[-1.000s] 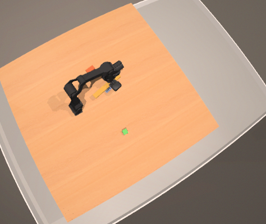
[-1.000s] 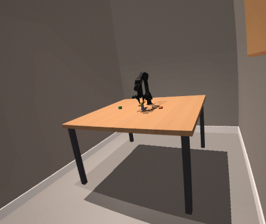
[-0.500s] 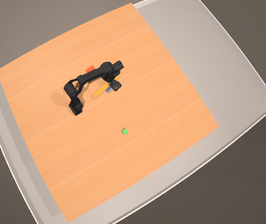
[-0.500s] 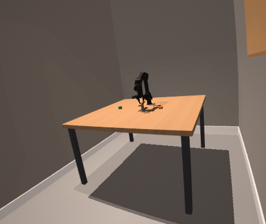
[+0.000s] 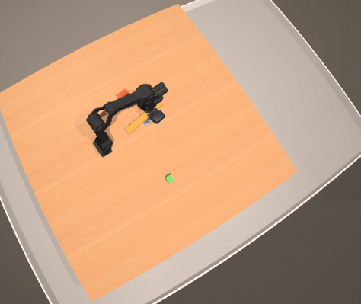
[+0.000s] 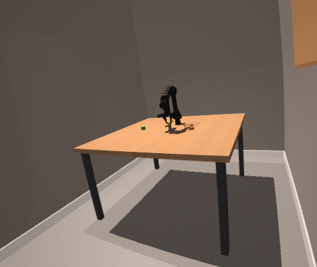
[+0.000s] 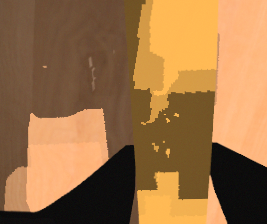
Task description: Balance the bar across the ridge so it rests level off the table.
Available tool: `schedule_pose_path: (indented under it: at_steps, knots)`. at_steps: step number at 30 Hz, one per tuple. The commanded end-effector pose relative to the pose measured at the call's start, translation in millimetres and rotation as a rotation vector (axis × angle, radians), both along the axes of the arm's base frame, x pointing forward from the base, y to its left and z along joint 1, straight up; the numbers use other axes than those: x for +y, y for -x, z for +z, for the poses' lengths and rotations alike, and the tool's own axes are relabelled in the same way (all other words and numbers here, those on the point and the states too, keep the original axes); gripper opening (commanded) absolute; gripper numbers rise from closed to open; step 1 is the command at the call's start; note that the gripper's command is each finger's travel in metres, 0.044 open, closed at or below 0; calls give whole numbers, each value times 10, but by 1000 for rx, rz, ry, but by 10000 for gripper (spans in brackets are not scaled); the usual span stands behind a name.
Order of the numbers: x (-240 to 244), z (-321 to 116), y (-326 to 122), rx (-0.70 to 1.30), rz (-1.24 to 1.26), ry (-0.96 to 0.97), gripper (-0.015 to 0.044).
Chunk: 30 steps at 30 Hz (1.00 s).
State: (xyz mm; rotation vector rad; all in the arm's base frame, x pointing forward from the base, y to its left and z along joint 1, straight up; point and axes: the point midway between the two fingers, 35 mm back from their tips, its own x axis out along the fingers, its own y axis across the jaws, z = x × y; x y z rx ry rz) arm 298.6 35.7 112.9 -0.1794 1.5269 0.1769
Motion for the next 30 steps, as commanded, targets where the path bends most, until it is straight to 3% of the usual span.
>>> schedule_pose_path:
  at_steps: [1,30]
  knots:
    - [0,0,0,0,0,0,170]
    - [0,0,0,0,0,0,185]
